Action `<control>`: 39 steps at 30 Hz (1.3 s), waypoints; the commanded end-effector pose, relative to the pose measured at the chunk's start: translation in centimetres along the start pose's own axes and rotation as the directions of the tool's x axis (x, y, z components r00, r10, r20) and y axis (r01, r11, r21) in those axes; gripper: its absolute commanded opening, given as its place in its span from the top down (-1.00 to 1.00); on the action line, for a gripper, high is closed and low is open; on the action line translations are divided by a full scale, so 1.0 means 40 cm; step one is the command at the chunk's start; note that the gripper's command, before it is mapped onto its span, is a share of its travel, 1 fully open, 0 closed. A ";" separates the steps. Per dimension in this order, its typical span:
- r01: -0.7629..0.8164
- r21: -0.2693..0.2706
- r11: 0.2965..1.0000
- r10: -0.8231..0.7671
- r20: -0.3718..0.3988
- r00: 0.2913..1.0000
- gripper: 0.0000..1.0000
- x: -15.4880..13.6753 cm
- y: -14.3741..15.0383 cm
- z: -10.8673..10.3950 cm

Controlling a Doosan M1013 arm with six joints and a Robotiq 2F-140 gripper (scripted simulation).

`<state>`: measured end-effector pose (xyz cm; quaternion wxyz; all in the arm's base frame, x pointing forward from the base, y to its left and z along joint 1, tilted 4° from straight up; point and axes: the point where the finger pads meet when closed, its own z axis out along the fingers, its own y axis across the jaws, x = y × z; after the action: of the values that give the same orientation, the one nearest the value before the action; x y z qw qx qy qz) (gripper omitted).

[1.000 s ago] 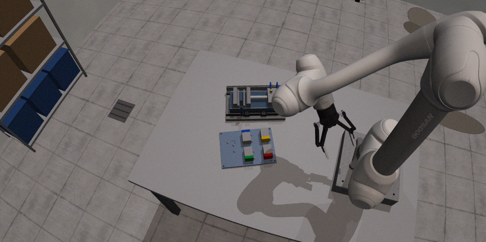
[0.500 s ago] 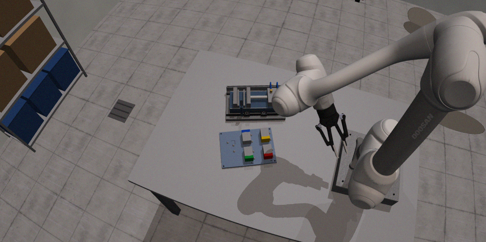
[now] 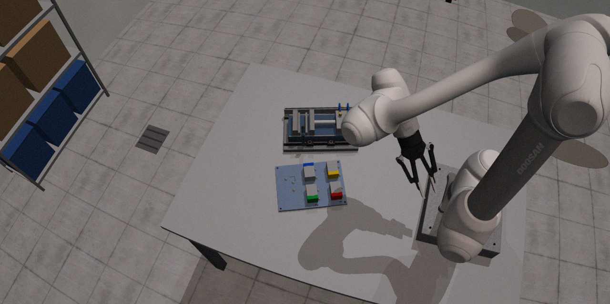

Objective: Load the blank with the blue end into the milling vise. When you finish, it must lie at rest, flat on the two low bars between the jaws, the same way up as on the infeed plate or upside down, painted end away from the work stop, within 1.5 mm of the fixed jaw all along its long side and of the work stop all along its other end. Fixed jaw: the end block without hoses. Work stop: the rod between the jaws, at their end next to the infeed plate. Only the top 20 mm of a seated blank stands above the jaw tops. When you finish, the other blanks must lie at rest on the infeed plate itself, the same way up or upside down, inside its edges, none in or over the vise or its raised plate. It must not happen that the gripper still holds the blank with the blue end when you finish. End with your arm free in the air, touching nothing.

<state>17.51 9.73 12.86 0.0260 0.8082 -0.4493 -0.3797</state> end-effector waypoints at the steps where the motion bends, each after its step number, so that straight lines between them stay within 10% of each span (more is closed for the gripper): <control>1: 0.000 0.000 1.000 0.000 0.000 1.000 0.50 0.000 0.000 0.000; 34: 0.000 0.000 1.000 0.000 0.000 1.000 0.50 0.000 0.000 0.000; 35: 0.000 0.000 1.000 0.000 0.000 1.000 -1.00 0.000 0.000 0.000; 39: 0.000 0.000 1.000 0.000 0.000 1.000 -1.00 0.000 0.000 0.000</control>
<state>17.51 9.73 12.86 0.0260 0.8082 -0.4493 -0.3797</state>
